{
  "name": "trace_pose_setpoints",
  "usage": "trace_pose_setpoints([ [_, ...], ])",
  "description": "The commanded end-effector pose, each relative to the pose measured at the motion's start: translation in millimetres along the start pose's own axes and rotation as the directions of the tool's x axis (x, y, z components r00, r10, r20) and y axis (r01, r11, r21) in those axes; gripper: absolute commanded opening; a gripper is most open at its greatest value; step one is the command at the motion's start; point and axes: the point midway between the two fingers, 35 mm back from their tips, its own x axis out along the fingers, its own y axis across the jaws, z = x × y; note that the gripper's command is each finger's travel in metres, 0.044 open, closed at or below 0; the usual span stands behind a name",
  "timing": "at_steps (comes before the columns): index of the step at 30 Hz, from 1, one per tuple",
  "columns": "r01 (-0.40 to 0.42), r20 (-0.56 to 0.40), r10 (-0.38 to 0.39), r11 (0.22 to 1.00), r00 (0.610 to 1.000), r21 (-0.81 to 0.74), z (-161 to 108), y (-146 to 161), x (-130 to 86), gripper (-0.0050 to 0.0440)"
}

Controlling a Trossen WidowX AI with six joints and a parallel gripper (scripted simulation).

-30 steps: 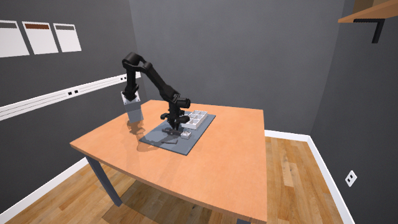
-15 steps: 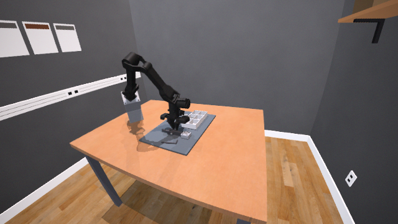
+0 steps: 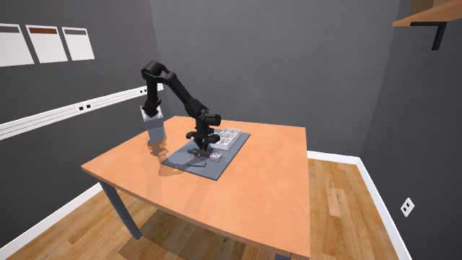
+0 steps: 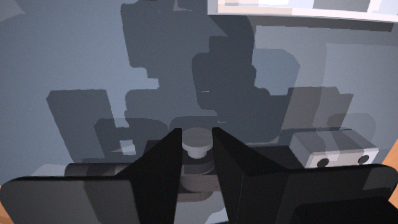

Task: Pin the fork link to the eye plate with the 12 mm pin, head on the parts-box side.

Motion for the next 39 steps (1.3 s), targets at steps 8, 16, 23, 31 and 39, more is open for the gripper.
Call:
trace_pose_setpoints([
  [8,0.015,-0.017,-0.015,1.000,1.000,0.018,-9.6,-4.9,-2.4,-0.0050],
  [16,0.015,-0.017,-0.015,1.000,1.000,0.018,-9.6,-4.9,-2.4,-0.0050],
  [23,0.015,-0.017,-0.015,1.000,1.000,0.018,-9.6,-4.9,-2.4,-0.0050],
  [31,0.015,-0.017,-0.015,1.000,1.000,0.019,-9.6,-4.8,-2.4,0.0150],
  [39,0.012,-0.017,-0.012,1.000,1.000,0.016,-9.4,-4.0,-2.2,0.0150],
])
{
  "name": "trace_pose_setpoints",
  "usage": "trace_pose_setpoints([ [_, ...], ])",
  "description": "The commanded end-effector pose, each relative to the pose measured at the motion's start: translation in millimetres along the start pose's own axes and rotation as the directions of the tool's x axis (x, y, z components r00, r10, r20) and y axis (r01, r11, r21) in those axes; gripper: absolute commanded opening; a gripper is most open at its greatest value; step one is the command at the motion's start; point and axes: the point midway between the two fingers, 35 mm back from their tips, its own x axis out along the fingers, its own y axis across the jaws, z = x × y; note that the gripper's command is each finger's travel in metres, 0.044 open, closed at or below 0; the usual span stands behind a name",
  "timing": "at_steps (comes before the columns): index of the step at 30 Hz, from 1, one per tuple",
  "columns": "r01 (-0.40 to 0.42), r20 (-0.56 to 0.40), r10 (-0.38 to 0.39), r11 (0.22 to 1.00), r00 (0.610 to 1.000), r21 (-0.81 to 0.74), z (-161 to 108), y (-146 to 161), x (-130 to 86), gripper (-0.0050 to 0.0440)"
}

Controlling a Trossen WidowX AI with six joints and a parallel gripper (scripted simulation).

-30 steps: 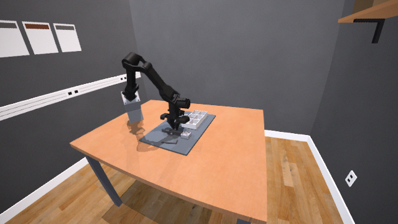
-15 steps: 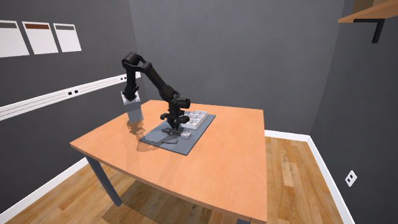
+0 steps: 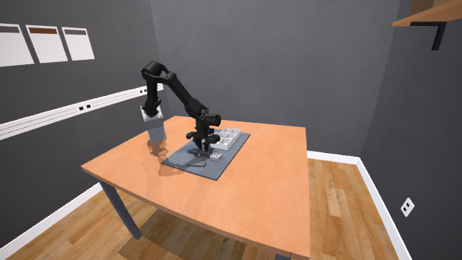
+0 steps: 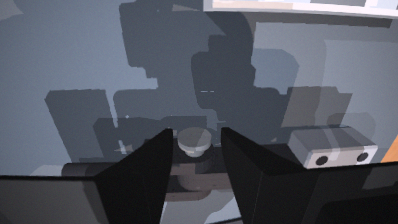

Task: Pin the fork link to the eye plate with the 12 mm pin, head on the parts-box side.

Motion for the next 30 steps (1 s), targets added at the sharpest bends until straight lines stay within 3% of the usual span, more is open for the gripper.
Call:
trace_pose_setpoints([
  [1,0.007,-0.015,-0.007,1.000,1.000,0.010,-8.1,-2.6,-2.6,0.0150],
  [30,0.013,-0.015,-0.013,1.000,1.000,0.016,-9.4,-4.1,-5.2,0.0150],
])
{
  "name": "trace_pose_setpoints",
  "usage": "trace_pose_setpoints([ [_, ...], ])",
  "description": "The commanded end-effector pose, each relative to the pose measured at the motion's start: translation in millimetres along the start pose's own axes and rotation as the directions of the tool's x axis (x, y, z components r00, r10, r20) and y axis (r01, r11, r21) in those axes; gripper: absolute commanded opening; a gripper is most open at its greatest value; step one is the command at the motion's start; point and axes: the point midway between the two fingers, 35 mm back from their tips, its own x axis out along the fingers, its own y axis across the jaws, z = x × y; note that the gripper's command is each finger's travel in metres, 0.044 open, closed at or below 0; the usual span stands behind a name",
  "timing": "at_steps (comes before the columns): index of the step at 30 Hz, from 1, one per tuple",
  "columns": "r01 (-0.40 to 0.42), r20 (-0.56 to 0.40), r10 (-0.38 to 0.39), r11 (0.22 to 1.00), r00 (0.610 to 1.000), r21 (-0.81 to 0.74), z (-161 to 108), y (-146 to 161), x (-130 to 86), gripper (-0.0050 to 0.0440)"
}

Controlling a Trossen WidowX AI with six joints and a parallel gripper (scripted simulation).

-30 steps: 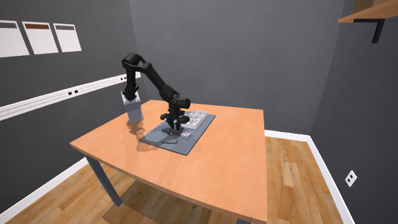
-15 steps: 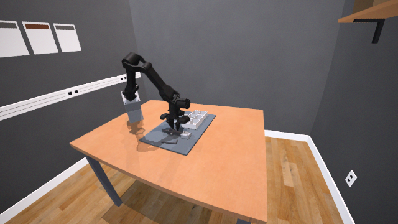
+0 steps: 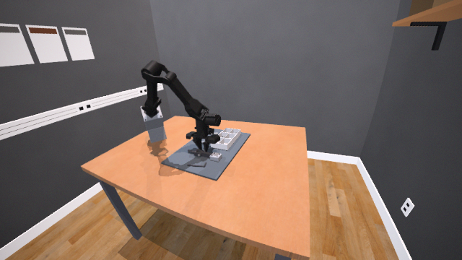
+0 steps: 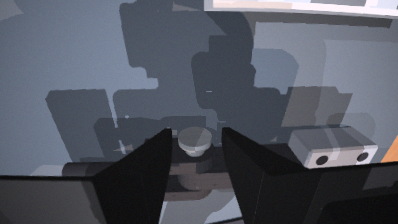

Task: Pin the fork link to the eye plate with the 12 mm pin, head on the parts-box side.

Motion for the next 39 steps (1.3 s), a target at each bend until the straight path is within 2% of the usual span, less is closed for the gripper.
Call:
trace_pose_setpoints([
  [1,0.014,-0.015,-0.014,1.000,1.000,0.018,-9.3,-4.3,-5.3,0.0150],
  [39,0.025,-0.008,-0.024,0.999,1.000,0.024,-10.7,-8.2,-38.7,0.0150],
])
